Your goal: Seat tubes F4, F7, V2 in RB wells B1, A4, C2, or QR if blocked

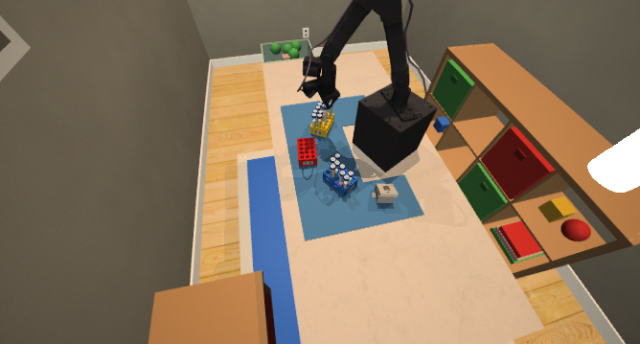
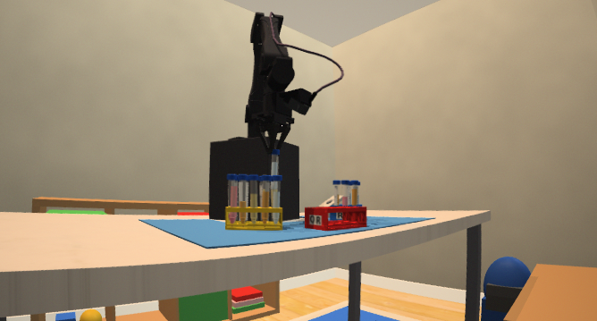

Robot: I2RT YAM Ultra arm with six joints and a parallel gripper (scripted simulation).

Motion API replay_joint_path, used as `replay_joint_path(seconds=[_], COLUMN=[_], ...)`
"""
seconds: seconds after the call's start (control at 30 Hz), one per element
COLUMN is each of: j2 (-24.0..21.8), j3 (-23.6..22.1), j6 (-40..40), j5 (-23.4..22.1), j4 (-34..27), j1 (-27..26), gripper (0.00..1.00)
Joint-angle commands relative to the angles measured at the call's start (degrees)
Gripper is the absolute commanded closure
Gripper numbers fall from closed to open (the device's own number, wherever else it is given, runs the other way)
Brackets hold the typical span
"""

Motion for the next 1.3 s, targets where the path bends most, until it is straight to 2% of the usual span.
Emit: replay_joint_path(seconds=[0.0,0.17,0.4,0.47,1.27], j2=[-1.83,0.73,0.84,0.99,2.32], j3=[1.59,0.5,-0.93,0.07,-0.83], j6=[0.4,0.61,0.73,0.8,0.59], j5=[-0.51,-0.48,-0.46,-0.47,-0.47], j4=[0.74,1.21,1.55,1.81,3.44], j1=[0.13,0.62,0.79,0.87,0.48], gripper=[1.0,1.0,1.0,1.0,1.0])
